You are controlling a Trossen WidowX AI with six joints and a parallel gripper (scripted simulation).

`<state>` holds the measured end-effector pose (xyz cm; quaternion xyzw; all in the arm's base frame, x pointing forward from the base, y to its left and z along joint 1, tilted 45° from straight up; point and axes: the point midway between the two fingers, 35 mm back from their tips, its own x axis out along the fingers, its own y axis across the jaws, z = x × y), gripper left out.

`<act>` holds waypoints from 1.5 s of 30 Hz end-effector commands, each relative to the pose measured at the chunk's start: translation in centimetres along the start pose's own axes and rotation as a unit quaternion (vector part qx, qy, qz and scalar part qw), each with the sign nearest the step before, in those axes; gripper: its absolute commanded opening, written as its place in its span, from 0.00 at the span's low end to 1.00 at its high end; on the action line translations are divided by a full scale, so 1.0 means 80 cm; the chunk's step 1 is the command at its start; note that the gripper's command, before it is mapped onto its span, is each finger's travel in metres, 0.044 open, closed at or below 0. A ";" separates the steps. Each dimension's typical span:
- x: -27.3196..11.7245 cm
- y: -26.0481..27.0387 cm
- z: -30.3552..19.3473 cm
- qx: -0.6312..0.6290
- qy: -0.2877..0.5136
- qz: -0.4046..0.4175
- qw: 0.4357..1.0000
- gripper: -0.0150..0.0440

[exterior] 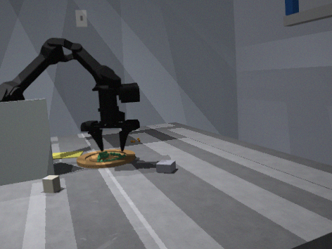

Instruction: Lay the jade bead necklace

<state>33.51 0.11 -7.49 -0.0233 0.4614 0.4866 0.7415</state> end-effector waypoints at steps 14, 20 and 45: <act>-0.014 0.050 -0.029 -0.142 0.003 0.000 0.990 0.46; -0.010 0.046 -0.025 -0.147 0.001 -0.005 0.989 0.46; 0.031 0.051 -0.029 -0.142 0.002 0.001 0.990 0.46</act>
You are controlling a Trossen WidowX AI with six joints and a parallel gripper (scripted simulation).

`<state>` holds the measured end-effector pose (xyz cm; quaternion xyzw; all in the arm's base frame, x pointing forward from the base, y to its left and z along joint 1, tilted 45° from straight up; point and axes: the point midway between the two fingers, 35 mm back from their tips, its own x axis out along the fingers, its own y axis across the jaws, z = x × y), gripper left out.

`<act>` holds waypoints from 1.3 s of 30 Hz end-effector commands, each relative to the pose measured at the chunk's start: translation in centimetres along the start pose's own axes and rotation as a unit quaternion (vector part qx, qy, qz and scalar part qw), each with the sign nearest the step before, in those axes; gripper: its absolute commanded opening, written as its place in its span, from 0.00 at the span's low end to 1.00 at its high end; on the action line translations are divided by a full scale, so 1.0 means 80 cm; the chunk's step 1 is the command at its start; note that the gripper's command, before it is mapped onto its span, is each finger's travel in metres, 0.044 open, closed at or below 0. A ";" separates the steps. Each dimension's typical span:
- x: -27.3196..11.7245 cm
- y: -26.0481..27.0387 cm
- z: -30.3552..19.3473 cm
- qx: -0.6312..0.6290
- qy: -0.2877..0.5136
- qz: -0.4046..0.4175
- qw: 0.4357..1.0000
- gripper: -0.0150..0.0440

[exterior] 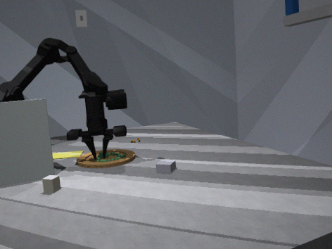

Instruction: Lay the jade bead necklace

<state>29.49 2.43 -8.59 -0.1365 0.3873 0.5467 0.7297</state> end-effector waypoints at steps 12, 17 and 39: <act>0.004 0.002 -0.001 0.002 0.000 0.002 1.000 0.25; 0.004 0.002 -0.001 0.002 0.000 0.002 1.000 0.25; 0.001 0.003 -0.001 0.003 -0.001 0.002 1.000 0.25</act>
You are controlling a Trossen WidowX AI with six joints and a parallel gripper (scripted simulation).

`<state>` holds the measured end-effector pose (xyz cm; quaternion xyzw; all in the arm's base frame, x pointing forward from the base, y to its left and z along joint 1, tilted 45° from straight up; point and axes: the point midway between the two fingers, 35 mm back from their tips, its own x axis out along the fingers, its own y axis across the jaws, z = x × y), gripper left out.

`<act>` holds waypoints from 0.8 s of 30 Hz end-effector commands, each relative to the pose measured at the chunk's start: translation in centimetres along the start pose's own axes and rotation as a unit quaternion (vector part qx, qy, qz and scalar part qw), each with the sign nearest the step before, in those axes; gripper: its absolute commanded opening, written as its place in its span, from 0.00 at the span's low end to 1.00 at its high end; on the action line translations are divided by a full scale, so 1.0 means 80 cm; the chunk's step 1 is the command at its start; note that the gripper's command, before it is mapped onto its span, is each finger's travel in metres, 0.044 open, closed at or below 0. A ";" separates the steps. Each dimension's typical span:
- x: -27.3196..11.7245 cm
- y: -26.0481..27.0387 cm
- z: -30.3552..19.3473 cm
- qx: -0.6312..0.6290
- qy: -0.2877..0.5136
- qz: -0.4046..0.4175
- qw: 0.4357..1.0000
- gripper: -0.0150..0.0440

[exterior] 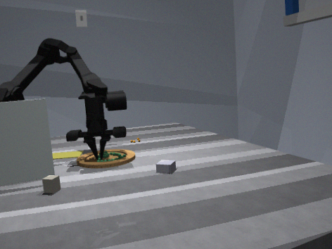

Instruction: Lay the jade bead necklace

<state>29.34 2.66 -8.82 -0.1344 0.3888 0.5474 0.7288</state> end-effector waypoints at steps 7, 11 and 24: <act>-0.007 0.003 0.000 0.004 -0.003 0.002 1.000 0.25; -0.007 0.013 -0.007 0.005 -0.003 0.002 1.000 0.25; -0.006 0.017 -0.010 0.005 -0.003 0.002 1.000 0.25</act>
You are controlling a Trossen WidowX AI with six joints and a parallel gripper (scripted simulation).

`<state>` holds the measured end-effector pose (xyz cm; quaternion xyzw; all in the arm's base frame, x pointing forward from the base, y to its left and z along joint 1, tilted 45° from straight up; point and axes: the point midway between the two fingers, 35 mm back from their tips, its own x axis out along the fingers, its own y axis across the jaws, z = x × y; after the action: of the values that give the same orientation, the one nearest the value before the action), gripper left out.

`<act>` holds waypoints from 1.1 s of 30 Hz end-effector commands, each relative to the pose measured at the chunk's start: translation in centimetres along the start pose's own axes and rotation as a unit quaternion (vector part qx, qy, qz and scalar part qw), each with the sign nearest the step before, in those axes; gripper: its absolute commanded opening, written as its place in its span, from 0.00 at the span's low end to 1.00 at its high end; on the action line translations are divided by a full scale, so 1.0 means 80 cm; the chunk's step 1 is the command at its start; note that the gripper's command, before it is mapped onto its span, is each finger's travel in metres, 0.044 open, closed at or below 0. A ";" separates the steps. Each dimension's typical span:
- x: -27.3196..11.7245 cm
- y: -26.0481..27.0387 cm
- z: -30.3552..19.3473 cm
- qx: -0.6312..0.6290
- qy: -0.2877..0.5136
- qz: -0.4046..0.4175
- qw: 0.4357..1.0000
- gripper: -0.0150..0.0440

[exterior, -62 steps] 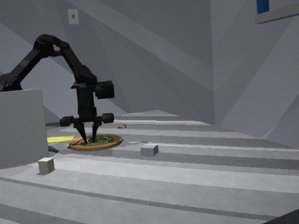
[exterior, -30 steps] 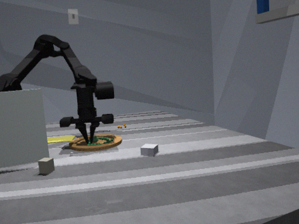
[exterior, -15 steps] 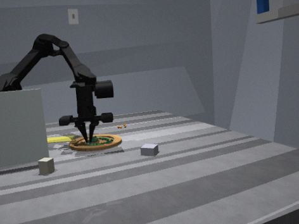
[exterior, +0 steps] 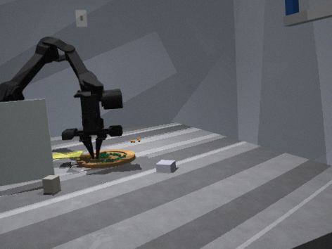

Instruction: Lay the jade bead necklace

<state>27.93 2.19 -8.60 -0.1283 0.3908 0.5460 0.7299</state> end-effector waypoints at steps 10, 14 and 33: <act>0.006 0.000 0.000 -0.007 0.001 -0.001 1.000 0.34; 0.006 0.000 0.000 -0.007 0.001 -0.001 1.000 0.52; 0.000 0.001 -0.001 -0.002 0.000 0.001 1.000 1.00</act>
<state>27.65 2.25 -8.82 -0.1274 0.3939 0.5467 0.7279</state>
